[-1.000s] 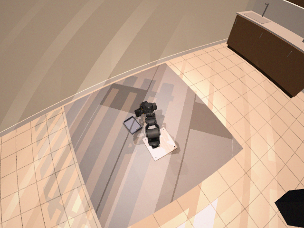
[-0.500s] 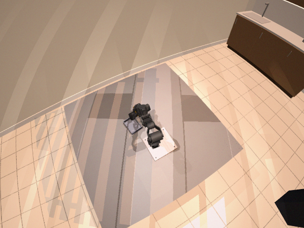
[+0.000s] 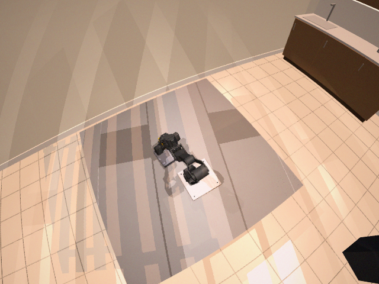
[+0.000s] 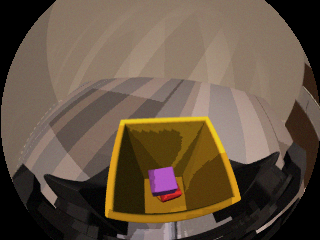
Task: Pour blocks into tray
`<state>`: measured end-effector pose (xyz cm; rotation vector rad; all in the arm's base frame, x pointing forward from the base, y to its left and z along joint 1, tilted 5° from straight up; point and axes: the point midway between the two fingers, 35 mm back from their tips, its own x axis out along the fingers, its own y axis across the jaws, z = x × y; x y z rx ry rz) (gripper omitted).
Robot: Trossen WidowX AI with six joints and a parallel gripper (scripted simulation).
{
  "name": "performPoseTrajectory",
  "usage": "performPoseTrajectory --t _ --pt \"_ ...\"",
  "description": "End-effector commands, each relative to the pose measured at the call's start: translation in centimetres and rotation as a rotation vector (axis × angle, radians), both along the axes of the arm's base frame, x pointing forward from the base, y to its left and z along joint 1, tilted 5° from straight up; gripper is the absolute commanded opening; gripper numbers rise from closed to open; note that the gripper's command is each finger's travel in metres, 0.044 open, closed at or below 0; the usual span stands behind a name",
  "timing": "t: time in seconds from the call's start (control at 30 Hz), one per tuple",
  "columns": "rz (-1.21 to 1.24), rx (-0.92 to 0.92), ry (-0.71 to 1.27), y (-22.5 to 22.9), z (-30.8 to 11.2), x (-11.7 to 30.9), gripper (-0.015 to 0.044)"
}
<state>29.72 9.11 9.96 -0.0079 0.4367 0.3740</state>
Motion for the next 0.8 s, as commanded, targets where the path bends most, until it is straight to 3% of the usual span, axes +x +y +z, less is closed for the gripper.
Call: performPoseTrajectory --t 0.0,0.37,0.77 --pt "0.03 0.007 -0.002 1.3 0.2 -0.7 0.0" --pt "0.076 0.025 0.001 3.3 0.6 -1.7 0.0" --pt "-0.03 0.238 0.101 3.3 0.5 -1.7 0.0"
